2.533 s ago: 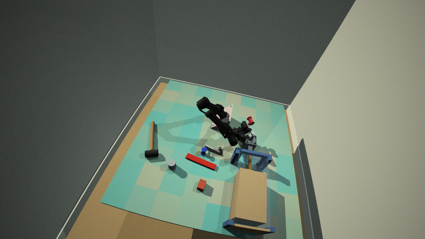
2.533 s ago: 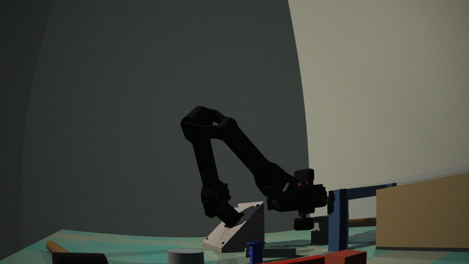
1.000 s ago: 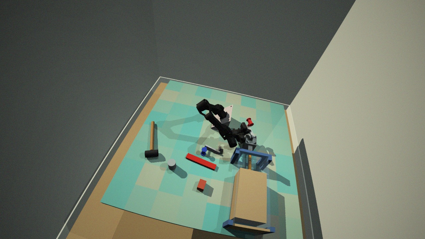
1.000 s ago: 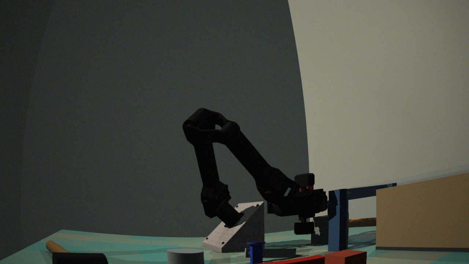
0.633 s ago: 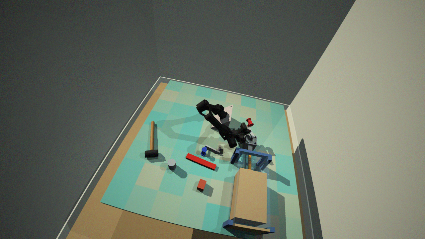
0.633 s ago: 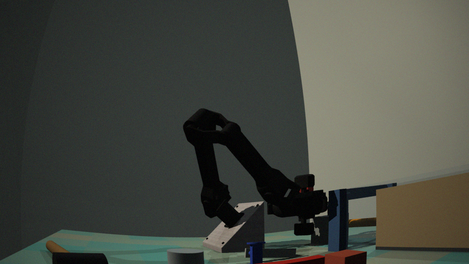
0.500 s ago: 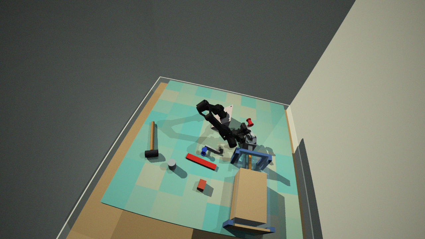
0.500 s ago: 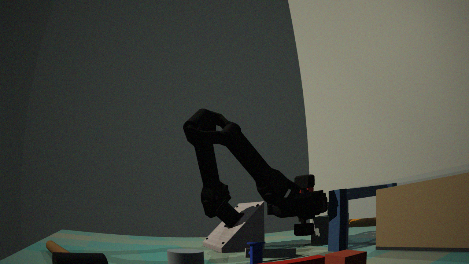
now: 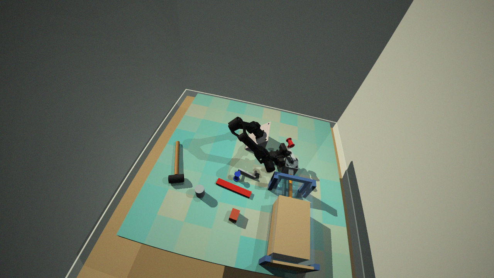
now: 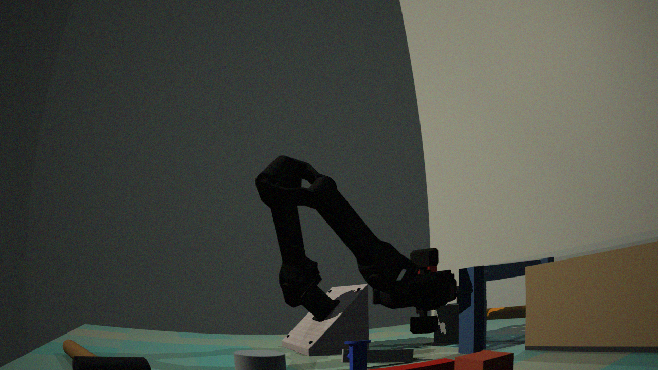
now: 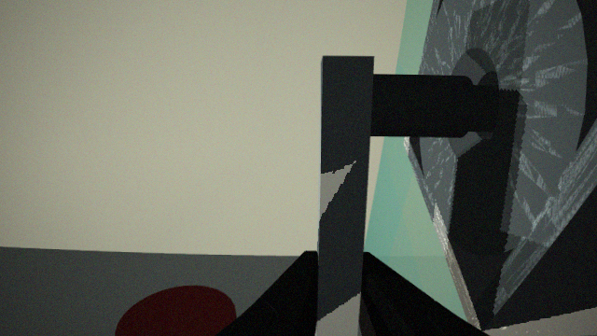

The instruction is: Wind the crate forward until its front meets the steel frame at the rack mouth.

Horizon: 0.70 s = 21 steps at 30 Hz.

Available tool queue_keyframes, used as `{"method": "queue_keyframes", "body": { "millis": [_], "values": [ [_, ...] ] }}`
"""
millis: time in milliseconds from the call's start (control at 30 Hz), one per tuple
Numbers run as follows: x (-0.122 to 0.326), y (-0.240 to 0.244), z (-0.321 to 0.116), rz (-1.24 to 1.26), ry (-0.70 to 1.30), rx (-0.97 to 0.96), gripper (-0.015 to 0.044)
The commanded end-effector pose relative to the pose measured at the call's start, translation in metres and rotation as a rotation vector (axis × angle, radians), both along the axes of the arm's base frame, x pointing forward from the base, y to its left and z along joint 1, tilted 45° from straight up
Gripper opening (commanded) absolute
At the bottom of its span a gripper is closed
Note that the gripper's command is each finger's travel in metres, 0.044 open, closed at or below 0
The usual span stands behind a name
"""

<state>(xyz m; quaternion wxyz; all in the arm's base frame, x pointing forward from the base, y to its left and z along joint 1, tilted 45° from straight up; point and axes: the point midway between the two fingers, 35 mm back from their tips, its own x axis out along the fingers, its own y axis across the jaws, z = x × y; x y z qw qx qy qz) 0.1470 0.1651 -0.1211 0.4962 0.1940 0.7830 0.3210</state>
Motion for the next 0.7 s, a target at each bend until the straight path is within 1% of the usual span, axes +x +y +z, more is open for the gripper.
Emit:
{"method": "queue_keyframes", "body": {
  "millis": [0,300,667],
  "values": [
    [0.0001,-0.0003,-0.0005,0.001,-0.001,0.008,0.0000],
    [0.0001,-0.0003,-0.0003,0.000,0.000,0.000,0.0236],
    [0.0001,-0.0003,-0.0003,0.000,0.000,0.000,0.0240]
  ]
}}
